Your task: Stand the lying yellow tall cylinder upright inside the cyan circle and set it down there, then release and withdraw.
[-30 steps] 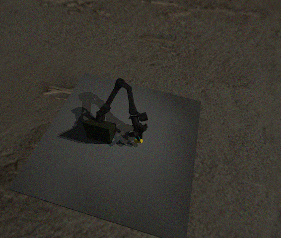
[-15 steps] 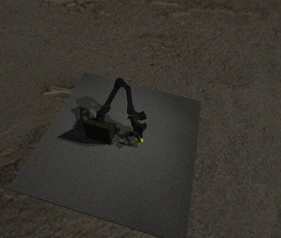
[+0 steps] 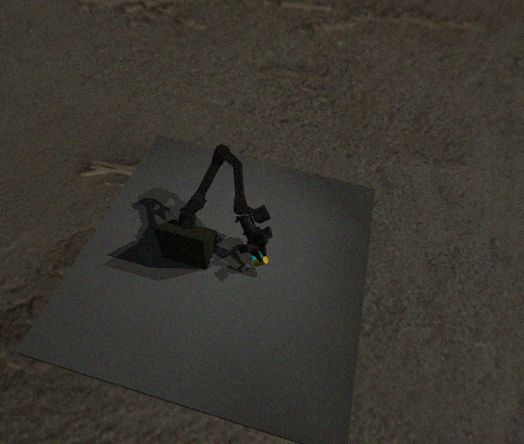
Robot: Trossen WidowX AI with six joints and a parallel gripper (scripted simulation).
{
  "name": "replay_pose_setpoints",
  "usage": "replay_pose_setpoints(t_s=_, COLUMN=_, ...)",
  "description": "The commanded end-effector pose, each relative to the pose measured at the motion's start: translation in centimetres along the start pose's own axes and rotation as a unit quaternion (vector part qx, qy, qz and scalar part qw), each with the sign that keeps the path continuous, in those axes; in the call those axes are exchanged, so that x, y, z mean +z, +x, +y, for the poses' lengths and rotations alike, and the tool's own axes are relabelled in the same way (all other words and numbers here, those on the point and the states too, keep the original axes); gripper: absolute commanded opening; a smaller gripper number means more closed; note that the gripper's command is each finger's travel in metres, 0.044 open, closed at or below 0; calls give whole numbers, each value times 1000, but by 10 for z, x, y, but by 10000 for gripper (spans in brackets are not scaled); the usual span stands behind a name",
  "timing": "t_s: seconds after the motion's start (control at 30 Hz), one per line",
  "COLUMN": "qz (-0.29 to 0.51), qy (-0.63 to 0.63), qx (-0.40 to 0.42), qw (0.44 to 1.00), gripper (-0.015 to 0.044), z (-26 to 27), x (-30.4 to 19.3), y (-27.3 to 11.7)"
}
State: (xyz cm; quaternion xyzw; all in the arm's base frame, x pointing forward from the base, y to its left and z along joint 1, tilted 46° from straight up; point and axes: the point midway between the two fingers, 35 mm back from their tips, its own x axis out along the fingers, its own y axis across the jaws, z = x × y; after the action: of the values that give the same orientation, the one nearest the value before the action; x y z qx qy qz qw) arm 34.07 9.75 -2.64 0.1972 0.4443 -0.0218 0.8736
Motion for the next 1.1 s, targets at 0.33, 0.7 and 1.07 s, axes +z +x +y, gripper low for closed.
replay_pose_setpoints(t_s=0.33, qz=-47, qy=18, qx=5, qw=999, gripper=105, z=2, x=0, y=-9)
replay_pose_setpoints(t_s=0.7, qz=-82, qy=35, qx=12, qw=996, gripper=105, z=3, x=1, y=-16)
replay_pose_setpoints(t_s=1.07, qz=-118, qy=53, qx=21, qw=991, gripper=105, z=5, x=2, y=-25)
